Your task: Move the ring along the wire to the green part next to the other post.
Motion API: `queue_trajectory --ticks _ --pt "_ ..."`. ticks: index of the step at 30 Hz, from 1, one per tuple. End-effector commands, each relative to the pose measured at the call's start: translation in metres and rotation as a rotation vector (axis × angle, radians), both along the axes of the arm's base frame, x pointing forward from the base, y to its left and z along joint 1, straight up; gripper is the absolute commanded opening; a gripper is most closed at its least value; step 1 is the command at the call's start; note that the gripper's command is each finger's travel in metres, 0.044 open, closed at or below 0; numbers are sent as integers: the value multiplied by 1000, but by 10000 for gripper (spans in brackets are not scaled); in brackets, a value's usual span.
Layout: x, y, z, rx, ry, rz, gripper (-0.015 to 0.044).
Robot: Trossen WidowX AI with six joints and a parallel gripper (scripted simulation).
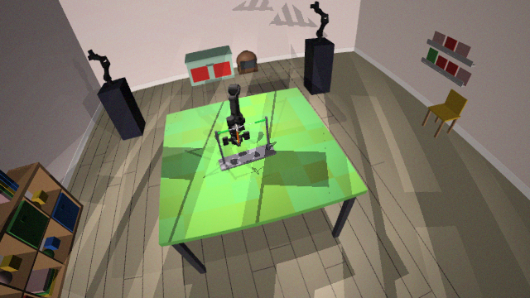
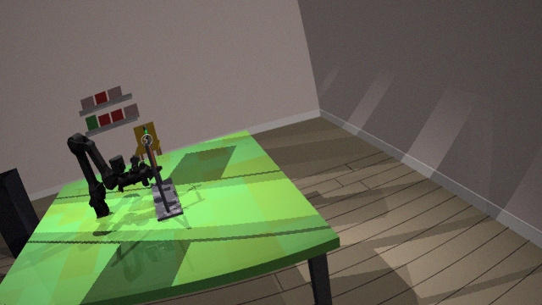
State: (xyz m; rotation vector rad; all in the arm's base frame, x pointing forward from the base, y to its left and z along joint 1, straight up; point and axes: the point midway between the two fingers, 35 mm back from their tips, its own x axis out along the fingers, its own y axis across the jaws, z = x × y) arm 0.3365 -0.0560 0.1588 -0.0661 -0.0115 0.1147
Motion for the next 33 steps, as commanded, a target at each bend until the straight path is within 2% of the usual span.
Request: queue_trajectory --ticks 1,20,33 --pt "1 2 0 -14 1 40 -150" --pt "-5 17 -2 -43 16 278 -150" --pt "-11 30 -3 -22 21 273 -150"
